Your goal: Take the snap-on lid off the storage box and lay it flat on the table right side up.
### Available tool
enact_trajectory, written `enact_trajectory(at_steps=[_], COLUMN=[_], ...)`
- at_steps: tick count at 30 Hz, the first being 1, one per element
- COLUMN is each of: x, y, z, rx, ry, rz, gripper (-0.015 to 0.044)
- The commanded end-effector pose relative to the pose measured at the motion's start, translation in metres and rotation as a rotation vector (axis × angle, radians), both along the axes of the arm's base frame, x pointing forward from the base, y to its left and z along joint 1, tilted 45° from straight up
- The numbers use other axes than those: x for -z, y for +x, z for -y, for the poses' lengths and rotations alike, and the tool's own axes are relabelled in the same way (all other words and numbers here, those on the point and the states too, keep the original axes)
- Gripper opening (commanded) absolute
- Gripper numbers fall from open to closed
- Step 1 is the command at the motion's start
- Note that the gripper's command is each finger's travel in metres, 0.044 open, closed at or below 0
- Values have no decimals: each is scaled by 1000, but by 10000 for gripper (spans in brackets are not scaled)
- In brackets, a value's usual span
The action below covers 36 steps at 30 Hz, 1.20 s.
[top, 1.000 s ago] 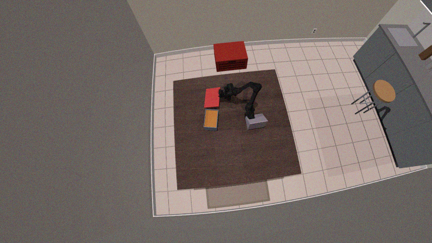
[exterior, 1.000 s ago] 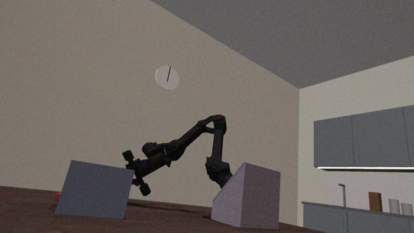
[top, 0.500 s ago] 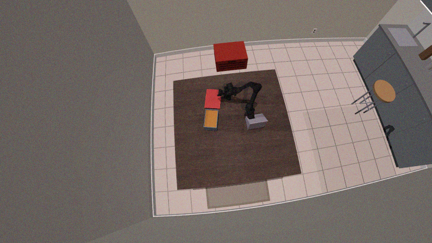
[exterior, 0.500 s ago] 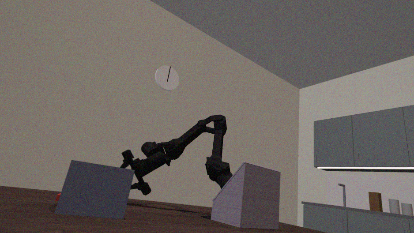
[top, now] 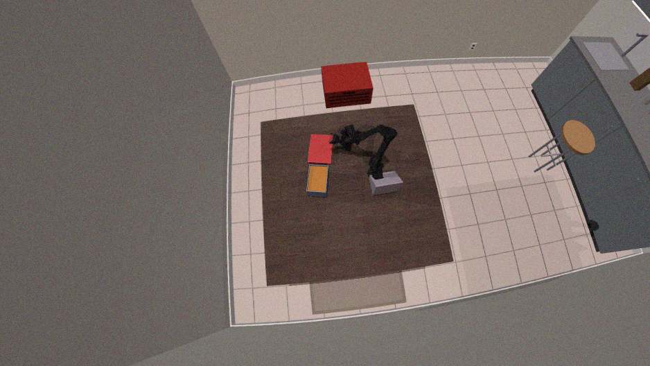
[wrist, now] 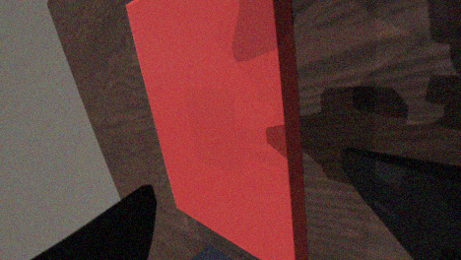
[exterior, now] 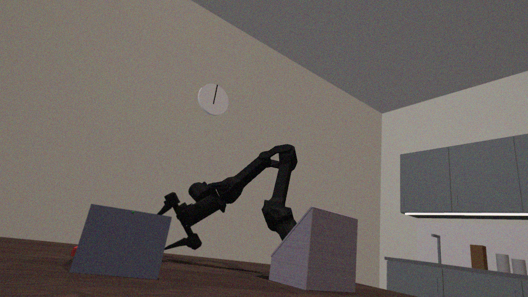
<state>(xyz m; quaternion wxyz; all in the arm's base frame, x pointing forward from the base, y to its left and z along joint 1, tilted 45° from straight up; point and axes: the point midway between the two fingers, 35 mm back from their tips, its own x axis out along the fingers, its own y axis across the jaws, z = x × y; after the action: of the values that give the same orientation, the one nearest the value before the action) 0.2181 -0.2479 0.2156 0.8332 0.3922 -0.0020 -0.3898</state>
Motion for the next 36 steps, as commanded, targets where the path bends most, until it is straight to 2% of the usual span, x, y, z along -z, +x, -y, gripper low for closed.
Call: enact_trajectory(at_steps=[1, 18, 36], x=[5, 11, -15], y=[-7, -38, -44], z=[-3, -11, -35], rx=[-3, -3, -3], ry=[6, 5, 6], rz=[-7, -10, -9], gripper=[440, 440, 440])
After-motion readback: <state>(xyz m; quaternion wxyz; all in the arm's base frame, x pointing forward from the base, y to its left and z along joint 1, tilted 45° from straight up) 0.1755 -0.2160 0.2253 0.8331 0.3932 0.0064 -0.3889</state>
